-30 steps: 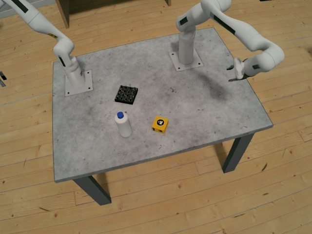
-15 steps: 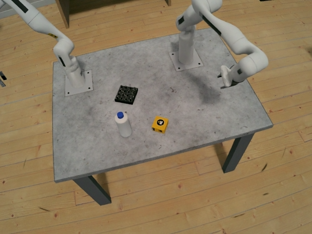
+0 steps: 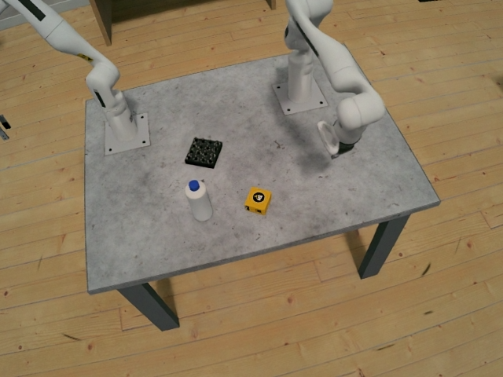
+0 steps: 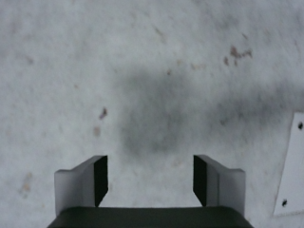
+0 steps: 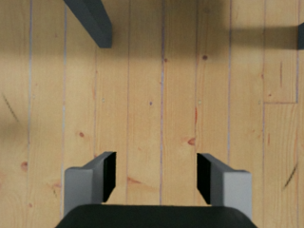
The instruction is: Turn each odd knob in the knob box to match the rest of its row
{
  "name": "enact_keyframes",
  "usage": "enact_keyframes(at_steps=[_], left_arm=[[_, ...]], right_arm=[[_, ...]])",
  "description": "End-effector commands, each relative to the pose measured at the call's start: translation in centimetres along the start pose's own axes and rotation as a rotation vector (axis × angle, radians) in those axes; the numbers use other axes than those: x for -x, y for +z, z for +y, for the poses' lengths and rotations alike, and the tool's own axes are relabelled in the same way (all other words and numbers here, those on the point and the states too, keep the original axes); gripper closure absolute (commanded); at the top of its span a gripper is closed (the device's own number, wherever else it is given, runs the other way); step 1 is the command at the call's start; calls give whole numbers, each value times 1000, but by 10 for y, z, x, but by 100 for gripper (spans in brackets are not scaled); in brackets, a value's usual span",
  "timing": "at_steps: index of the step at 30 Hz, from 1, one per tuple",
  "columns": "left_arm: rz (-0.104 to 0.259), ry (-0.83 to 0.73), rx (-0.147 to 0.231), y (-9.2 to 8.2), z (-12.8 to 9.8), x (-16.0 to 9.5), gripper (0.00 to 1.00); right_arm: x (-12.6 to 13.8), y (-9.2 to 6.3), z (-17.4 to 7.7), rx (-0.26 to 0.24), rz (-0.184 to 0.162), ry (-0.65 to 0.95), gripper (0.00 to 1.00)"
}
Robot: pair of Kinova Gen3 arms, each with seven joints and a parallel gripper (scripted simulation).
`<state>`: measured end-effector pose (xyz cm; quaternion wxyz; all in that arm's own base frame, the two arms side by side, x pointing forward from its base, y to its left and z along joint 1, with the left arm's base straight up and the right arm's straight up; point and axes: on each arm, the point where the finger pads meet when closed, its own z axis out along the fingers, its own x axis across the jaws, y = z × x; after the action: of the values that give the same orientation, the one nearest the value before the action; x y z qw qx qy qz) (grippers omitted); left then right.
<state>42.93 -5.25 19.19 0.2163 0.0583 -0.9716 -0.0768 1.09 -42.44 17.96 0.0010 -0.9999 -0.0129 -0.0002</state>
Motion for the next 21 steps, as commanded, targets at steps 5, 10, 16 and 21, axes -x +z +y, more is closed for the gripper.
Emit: enact_keyframes(at_steps=[5,10,16,21], left_arm=[[-66,-93,15,8,-51,-1,0],[-121,-178,12,18,-98,-9,0],[-184,-284,-8,32,-154,-25,0],[-222,-355,-31,43,-189,-40,0]], right_arm=[[0,-1,0,2,0,0,0],[0,-1,0,2,0,0,0],[0,-1,0,2,0,0,0],[0,-1,0,2,0,0,0]])
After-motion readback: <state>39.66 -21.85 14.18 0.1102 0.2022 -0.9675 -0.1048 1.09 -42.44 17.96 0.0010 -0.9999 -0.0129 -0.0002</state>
